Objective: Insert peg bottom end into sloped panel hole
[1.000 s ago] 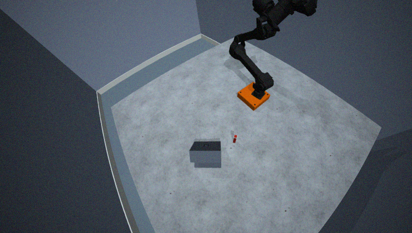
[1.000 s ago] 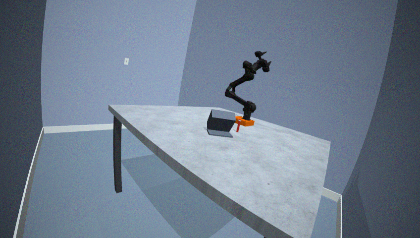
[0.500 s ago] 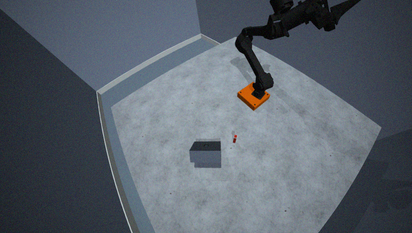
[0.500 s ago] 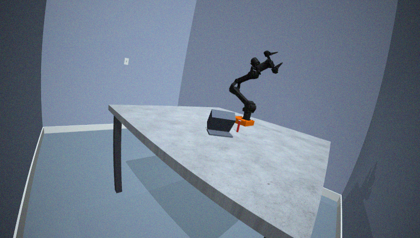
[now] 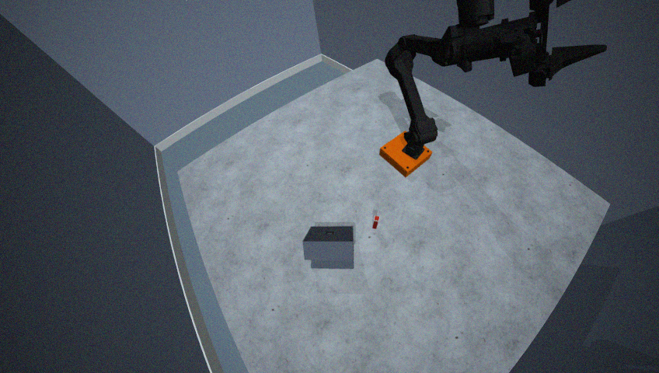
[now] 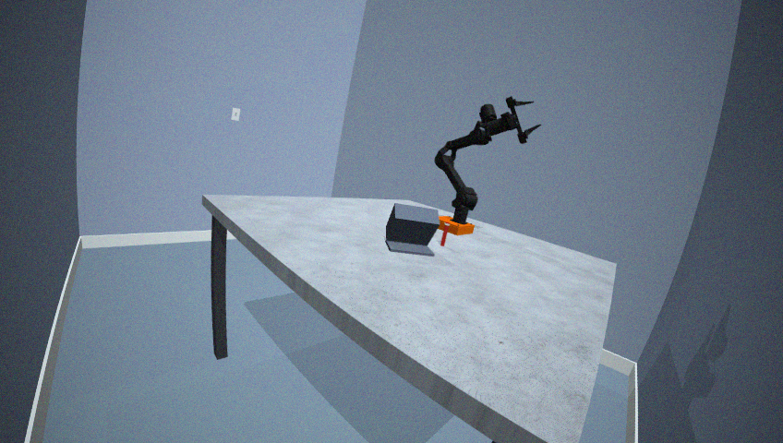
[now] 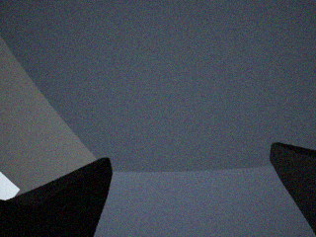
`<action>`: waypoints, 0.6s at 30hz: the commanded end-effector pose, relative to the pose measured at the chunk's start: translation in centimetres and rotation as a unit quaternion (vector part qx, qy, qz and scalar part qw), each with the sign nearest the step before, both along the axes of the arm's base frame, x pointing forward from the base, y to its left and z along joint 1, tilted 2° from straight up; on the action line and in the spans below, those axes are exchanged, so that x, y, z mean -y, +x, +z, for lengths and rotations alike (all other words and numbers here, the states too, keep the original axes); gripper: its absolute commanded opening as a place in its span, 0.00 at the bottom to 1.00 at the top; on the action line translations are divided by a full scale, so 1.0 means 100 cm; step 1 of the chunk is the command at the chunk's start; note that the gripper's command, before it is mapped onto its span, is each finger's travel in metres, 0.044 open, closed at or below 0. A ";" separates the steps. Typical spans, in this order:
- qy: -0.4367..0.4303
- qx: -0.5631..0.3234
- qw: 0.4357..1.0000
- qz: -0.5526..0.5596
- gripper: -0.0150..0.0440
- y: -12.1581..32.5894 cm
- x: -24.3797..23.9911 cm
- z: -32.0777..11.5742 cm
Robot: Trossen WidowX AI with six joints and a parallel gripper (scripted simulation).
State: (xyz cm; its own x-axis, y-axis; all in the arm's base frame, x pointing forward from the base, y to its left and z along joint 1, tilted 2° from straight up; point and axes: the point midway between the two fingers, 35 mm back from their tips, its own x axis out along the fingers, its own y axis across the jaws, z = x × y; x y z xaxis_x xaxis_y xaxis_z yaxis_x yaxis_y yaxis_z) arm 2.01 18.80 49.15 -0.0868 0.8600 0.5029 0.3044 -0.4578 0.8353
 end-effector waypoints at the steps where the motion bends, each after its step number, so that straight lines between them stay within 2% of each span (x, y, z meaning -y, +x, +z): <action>1: -0.027 0.016 0.998 -0.048 1.00 0.019 -0.014 -0.006; 18: -0.192 0.097 0.951 -0.223 1.00 0.108 -0.059 -0.062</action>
State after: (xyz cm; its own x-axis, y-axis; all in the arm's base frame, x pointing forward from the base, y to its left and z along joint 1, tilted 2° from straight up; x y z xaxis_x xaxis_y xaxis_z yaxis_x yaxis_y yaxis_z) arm 11.34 24.29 43.68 0.2252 0.9527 0.2039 0.0120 -0.2119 0.9772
